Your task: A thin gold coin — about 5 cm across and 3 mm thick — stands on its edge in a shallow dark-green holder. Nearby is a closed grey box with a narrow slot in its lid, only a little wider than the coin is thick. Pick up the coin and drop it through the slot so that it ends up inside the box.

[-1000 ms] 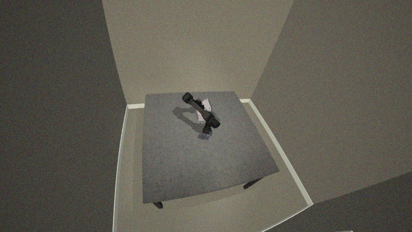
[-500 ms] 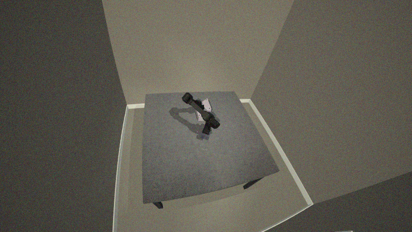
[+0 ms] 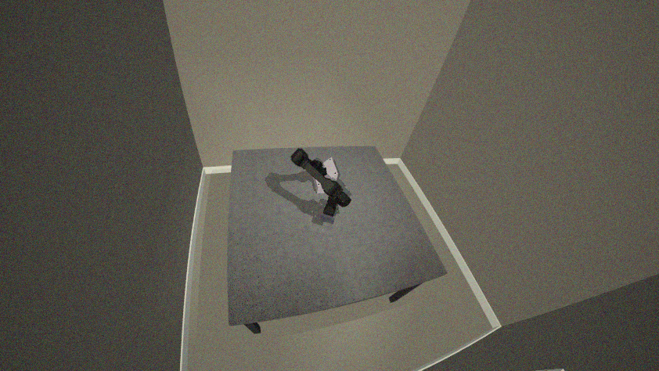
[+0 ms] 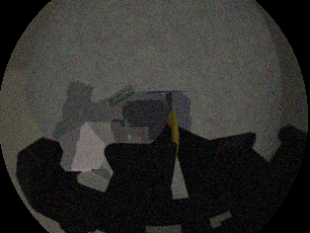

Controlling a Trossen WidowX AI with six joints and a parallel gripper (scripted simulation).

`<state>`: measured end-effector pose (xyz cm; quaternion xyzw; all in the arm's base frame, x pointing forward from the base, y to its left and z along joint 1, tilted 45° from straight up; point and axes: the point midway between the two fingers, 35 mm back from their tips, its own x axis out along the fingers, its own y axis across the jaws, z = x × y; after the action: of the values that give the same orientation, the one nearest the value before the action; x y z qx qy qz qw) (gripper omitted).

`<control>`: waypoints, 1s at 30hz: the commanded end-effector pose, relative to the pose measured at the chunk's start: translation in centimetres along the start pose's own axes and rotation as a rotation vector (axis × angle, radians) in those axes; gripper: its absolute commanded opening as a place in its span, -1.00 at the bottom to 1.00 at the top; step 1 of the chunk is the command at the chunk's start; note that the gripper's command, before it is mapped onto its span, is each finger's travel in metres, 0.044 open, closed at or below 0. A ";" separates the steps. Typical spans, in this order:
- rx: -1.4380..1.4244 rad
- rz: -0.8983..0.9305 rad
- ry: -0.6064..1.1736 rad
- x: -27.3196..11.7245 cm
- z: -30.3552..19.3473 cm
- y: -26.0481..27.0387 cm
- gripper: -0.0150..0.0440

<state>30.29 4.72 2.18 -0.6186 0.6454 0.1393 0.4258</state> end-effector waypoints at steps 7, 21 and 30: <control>0.000 0.000 0.000 0.2 0.0 0.0 -0.14; 0.000 0.000 0.000 -0.5 0.0 0.0 0.32; -0.007 -0.001 0.007 -5.5 -0.3 0.2 1.00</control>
<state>29.57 6.79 4.68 -0.6205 0.6502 0.1385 0.4160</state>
